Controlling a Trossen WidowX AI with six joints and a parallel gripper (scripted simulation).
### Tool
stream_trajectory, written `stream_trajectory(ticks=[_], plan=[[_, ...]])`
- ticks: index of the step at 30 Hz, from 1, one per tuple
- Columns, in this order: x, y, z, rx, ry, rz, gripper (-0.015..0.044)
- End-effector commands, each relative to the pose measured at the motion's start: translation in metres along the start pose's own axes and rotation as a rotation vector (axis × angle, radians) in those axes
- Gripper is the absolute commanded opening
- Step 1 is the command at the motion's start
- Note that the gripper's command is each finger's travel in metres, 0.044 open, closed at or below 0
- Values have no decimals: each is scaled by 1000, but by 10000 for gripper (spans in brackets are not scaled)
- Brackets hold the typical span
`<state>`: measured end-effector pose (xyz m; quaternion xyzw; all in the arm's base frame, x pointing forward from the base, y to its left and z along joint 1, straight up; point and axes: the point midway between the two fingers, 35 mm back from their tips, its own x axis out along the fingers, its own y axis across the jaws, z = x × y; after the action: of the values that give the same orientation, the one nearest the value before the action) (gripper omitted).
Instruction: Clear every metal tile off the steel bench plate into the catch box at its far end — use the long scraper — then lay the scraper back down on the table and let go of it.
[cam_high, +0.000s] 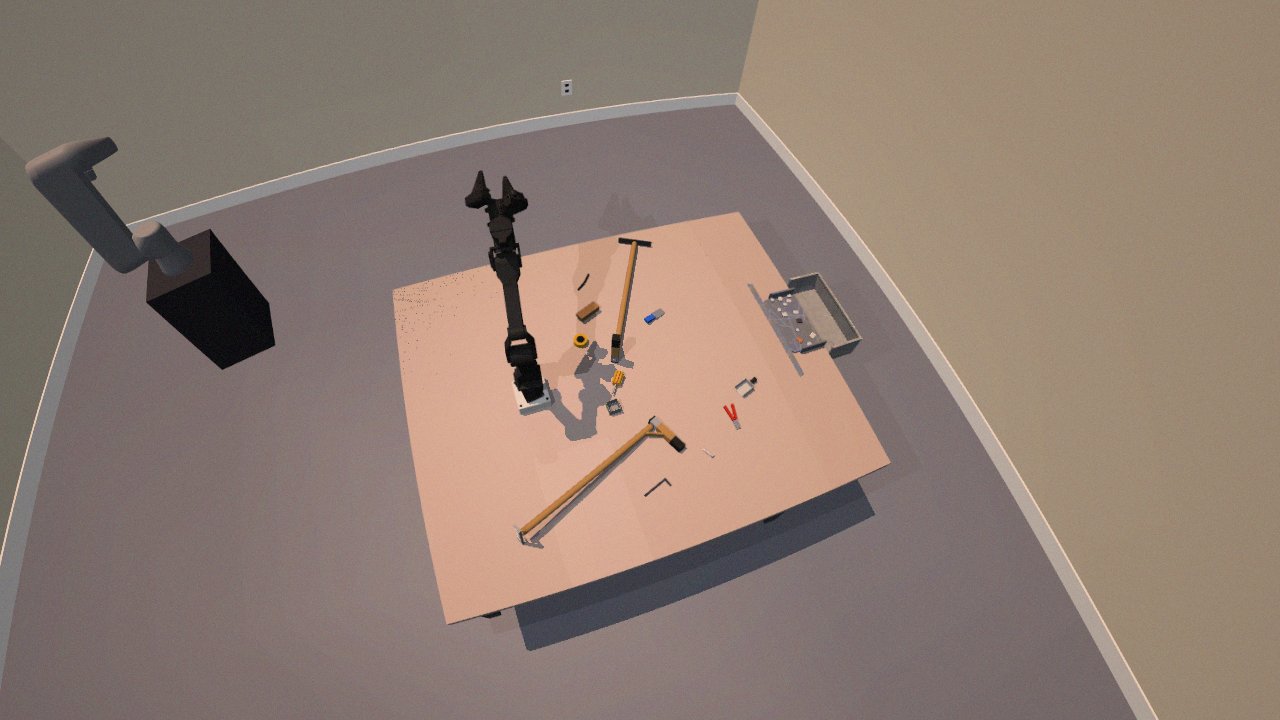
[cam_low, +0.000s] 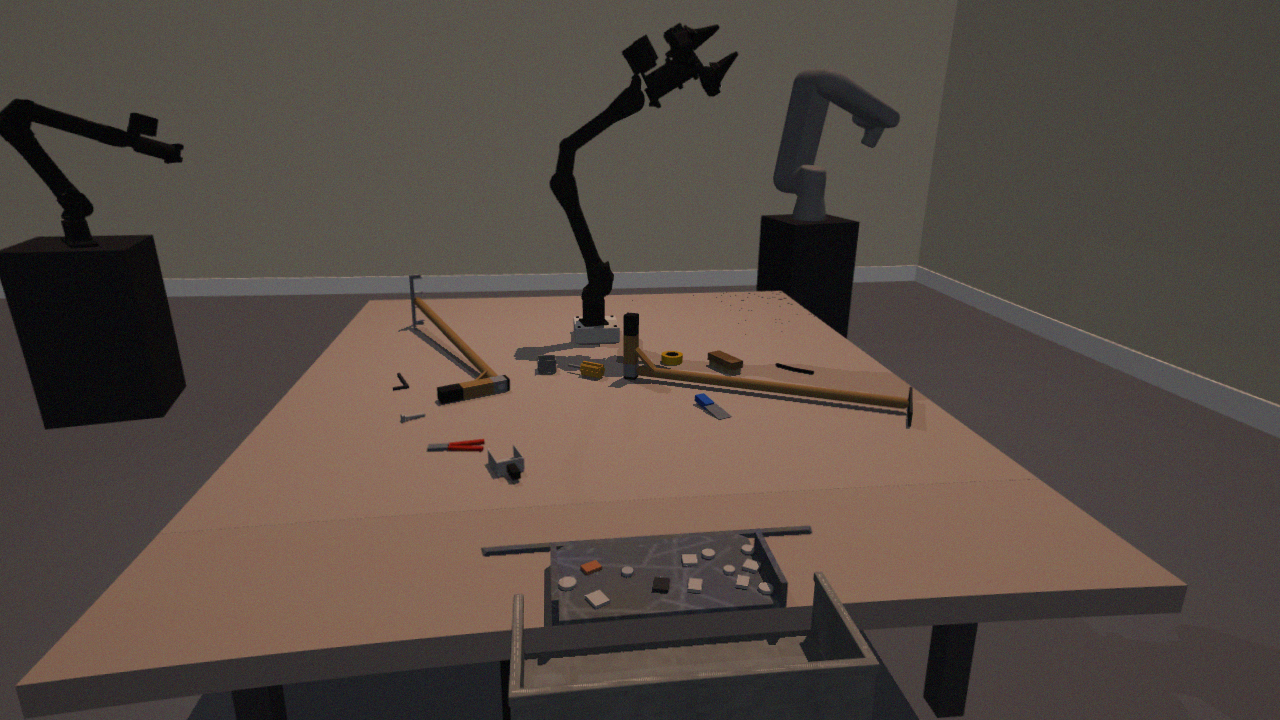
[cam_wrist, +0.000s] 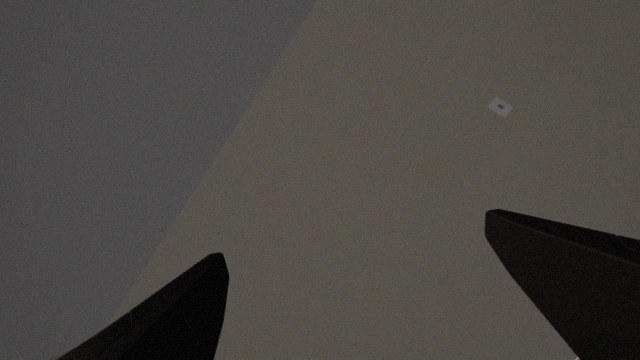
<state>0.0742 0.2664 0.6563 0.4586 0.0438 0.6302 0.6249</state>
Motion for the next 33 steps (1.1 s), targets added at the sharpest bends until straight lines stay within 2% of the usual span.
stream_trajectory(ticks=[1,13,26,33], plan=[[7,22,0,84,-4,86,440],[20,84,-2,363,9,338,440],[17,145,-2,676,60,604,440],[16,151,-2,712,68,634,440]])
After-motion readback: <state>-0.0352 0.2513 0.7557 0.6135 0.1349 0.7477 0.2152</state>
